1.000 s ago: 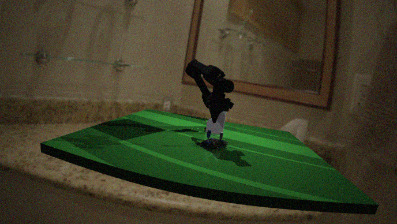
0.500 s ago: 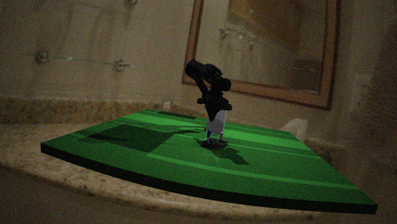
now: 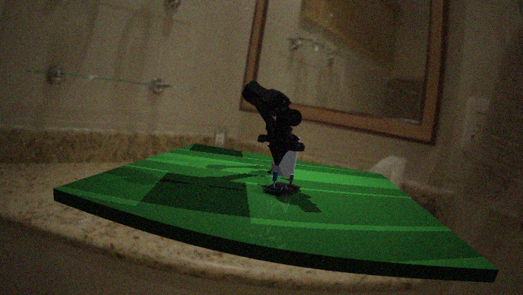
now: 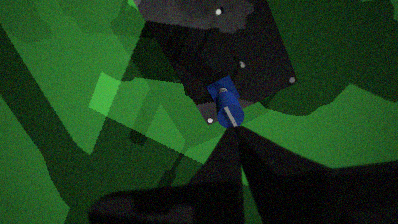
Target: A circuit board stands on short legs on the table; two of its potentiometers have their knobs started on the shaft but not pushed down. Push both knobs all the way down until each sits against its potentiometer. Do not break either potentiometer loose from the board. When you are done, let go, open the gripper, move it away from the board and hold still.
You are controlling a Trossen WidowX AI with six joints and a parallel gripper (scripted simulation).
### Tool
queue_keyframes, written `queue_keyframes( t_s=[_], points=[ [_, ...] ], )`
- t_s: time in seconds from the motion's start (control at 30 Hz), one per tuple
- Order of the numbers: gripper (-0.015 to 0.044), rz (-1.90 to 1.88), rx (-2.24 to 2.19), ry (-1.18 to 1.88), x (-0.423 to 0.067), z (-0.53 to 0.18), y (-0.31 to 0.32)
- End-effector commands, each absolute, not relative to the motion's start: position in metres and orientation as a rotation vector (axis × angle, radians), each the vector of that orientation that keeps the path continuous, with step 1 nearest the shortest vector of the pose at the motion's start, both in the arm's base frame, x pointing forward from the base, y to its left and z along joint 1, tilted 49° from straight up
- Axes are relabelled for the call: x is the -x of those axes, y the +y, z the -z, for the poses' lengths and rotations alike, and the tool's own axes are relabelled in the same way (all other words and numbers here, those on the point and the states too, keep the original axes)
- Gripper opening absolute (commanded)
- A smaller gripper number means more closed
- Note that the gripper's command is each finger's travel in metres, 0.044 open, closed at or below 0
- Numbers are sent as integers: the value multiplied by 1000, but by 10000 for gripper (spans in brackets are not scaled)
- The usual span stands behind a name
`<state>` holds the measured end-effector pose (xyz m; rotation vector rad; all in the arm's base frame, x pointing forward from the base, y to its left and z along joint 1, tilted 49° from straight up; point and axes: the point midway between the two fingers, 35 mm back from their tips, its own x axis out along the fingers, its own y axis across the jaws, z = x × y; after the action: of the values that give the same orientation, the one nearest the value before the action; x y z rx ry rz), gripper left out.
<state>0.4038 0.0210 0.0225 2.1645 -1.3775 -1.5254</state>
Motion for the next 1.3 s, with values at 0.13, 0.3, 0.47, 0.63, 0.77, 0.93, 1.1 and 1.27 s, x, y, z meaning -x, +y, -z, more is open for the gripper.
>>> queue_keyframes(
  t_s=[0.13,0.3,0.47,0.63,0.77,0.93,1.1,1.27],
  points=[
    [0,1521,-2164,-1368,-405,-15,14],
    [0,1521,-2163,-1368,-405,-10,8],
    [0,1521,-2163,-1368,-405,-10,8],
    [0,1521,-2163,-1368,-405,-10,7],
    [0,1520,-2163,-1368,-405,-9,7],
    [0,1520,-2163,-1368,-405,-9,6],
    [0,1520,-2163,-1368,-405,-8,5],
    [0,1520,-2163,-1369,-405,-7,4]
  ],
)
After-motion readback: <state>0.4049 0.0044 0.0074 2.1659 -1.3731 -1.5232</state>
